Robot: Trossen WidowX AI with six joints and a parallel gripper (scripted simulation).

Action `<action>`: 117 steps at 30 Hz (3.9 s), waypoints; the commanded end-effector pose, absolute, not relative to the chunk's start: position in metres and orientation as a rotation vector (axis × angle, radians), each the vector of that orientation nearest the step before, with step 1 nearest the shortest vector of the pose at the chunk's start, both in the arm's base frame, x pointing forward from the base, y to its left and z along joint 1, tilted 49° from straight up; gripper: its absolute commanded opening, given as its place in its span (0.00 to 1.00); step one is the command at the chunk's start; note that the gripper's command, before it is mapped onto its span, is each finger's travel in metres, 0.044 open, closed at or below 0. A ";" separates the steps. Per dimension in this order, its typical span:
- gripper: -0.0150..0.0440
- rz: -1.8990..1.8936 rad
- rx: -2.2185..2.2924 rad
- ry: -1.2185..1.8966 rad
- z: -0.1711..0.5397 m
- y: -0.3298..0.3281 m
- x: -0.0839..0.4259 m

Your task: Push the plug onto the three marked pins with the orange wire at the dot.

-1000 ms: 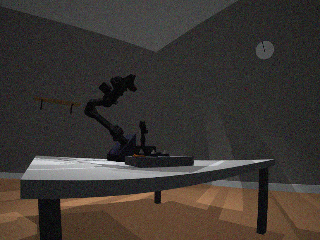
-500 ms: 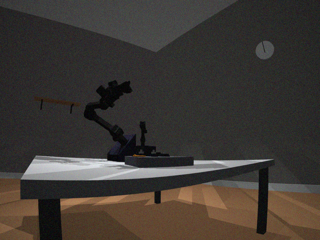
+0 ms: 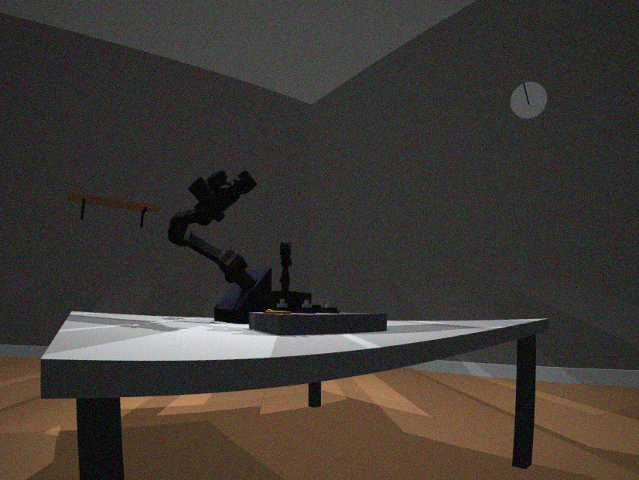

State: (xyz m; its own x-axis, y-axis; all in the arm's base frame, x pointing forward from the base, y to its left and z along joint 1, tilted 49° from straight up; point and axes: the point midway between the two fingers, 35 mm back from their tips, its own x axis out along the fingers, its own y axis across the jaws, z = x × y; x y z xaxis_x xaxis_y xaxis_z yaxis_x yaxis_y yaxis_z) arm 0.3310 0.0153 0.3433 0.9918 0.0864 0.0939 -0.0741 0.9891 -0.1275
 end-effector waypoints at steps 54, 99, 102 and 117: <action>0.45 -0.026 -1.128 0.750 0.225 -0.071 0.380; 0.45 0.885 -2.032 1.496 0.142 -0.133 0.376; 0.45 0.986 -2.074 1.529 0.137 -0.137 0.375; 0.45 1.572 -2.218 1.630 0.119 -0.154 0.369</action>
State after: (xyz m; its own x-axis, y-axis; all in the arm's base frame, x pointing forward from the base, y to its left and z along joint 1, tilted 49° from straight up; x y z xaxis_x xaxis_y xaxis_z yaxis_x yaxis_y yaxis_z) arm 0.3693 -0.1500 0.1211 0.0096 -0.7208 -0.6930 -0.7590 -0.4564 0.4643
